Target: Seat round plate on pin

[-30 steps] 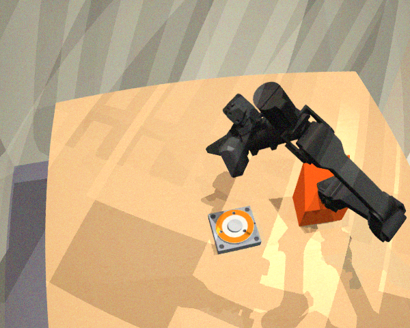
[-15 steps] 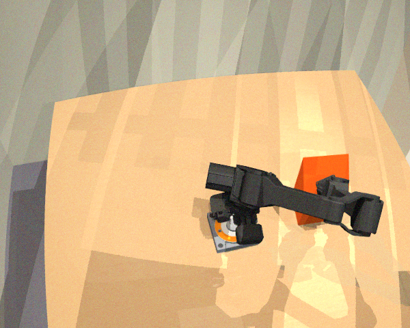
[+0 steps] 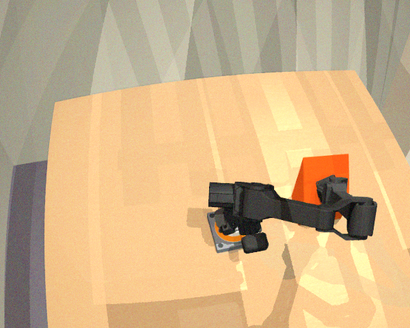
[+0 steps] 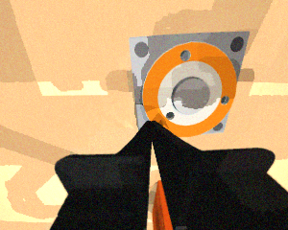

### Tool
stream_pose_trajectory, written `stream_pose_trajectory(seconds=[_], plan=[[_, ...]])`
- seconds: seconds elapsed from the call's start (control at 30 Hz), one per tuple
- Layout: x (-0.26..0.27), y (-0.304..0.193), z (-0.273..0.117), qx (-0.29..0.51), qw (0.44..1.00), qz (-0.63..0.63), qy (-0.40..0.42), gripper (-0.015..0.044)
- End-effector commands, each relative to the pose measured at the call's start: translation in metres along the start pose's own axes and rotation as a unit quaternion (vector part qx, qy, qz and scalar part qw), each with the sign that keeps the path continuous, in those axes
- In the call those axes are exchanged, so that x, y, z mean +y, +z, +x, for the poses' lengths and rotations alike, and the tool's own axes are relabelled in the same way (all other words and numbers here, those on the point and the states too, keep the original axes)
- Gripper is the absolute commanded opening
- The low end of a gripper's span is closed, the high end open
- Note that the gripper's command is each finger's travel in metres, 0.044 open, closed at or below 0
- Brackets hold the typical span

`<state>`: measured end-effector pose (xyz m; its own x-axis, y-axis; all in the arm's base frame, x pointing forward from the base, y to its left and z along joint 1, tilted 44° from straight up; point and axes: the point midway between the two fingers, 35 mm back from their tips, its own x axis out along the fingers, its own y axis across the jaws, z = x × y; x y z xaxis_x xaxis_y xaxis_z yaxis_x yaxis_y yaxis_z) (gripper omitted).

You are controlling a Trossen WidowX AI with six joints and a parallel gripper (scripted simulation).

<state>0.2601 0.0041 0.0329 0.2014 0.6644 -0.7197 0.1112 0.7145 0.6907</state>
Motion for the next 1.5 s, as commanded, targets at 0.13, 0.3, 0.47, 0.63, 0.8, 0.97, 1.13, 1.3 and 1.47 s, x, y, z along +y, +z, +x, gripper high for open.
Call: stream_pose_trajectory(seconds=[0.13, 0.3, 0.47, 0.63, 0.8, 0.97, 1.13, 1.3, 1.47], plan=[[0.0, -0.004, 0.014, 0.001, 1.0, 0.002, 0.003, 0.0], [-0.004, -0.01, 0.014, 0.001, 1.0, 0.002, 0.003, 0.0], [-0.009, -0.017, 0.015, 0.001, 1.0, 0.002, 0.003, 0.0], [-0.015, -0.022, 0.014, 0.001, 1.0, 0.002, 0.003, 0.0], [-0.021, -0.025, 0.014, 0.001, 1.0, 0.002, 0.003, 0.0], [-0.026, -0.028, 0.013, 0.001, 1.0, 0.002, 0.003, 0.0], [-0.029, -0.029, 0.013, 0.001, 1.0, 0.002, 0.003, 0.0], [-0.033, -0.03, 0.013, 0.001, 1.0, 0.002, 0.003, 0.0], [-0.036, -0.031, 0.013, 0.001, 1.0, 0.002, 0.002, 0.0]])
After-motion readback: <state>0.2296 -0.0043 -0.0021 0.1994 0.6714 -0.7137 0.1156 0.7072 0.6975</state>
